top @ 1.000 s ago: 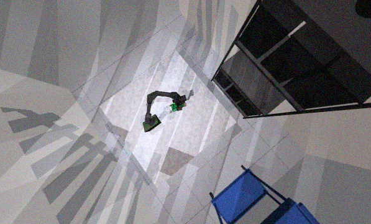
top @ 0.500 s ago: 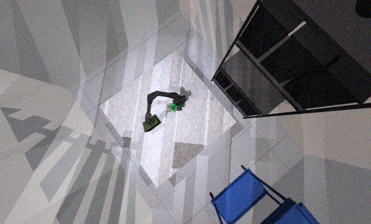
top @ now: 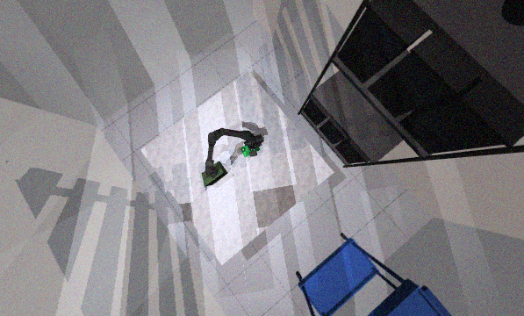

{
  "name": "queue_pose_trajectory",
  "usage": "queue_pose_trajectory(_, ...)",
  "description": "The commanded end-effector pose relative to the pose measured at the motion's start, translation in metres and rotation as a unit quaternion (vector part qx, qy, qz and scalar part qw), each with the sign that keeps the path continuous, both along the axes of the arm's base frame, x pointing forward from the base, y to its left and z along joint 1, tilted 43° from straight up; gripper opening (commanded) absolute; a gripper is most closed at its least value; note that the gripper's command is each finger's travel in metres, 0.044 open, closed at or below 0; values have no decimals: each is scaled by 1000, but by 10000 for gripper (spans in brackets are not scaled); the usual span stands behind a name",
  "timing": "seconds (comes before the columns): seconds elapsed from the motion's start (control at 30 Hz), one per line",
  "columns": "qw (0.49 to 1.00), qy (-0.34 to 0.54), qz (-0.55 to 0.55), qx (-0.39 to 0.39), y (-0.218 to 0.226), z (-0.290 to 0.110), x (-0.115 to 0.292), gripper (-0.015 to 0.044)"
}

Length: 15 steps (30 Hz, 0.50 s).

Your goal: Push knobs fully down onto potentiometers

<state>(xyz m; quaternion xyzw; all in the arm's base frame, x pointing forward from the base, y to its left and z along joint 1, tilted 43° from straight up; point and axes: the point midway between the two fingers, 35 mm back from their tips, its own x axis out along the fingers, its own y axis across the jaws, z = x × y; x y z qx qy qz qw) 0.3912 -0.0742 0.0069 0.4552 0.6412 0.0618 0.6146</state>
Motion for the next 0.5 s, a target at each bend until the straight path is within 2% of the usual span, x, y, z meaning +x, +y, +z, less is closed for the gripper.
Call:
queue_pose_trajectory(0.0,1000,1,-2,2,1,-1,0,0)
queue_pose_trajectory(0.47,1000,1,-2,2,3,-3,1,0)
